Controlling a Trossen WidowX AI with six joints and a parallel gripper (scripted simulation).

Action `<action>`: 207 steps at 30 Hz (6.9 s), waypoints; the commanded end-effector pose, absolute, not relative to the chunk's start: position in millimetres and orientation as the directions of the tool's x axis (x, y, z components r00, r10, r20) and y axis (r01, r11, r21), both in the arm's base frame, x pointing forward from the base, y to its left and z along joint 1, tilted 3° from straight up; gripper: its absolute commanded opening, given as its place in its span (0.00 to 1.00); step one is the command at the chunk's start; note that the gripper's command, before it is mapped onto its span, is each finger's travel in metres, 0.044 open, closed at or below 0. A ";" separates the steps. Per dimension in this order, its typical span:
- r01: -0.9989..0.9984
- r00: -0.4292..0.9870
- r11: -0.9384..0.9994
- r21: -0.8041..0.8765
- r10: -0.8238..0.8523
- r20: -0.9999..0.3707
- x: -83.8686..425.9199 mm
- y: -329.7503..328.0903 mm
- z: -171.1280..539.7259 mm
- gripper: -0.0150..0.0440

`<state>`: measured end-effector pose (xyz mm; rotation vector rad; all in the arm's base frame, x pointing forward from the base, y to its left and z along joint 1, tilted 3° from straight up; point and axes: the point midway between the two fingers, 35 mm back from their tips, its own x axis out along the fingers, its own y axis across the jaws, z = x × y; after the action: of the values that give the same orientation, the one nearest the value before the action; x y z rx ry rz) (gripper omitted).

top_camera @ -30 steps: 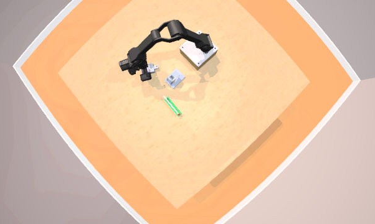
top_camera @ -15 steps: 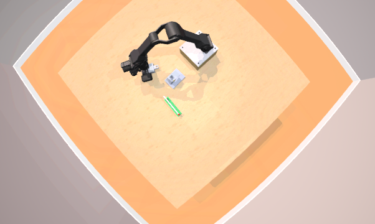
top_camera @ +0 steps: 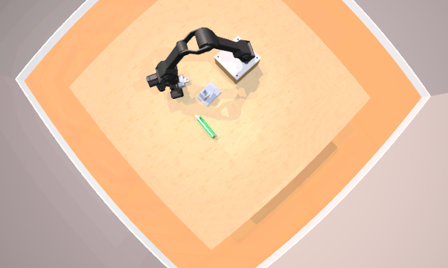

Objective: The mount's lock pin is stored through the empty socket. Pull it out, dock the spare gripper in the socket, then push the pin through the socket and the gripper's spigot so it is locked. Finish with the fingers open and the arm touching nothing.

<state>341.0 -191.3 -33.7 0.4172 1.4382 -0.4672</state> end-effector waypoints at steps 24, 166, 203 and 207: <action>0.542 0.073 0.841 -0.008 -0.057 -0.996 338.1 -189.1 11.8 0.25; -0.487 0.069 -0.873 0.014 -0.055 -0.996 305.9 -173.0 -21.7 0.25; -0.483 0.060 -0.875 0.015 -0.050 -0.997 305.0 -172.5 -21.8 1.00; -0.483 0.052 -0.876 0.015 -0.046 -0.998 302.8 -171.1 -15.0 1.00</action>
<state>302.4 -171.0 -22.2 2.4837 -0.6574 -2.3371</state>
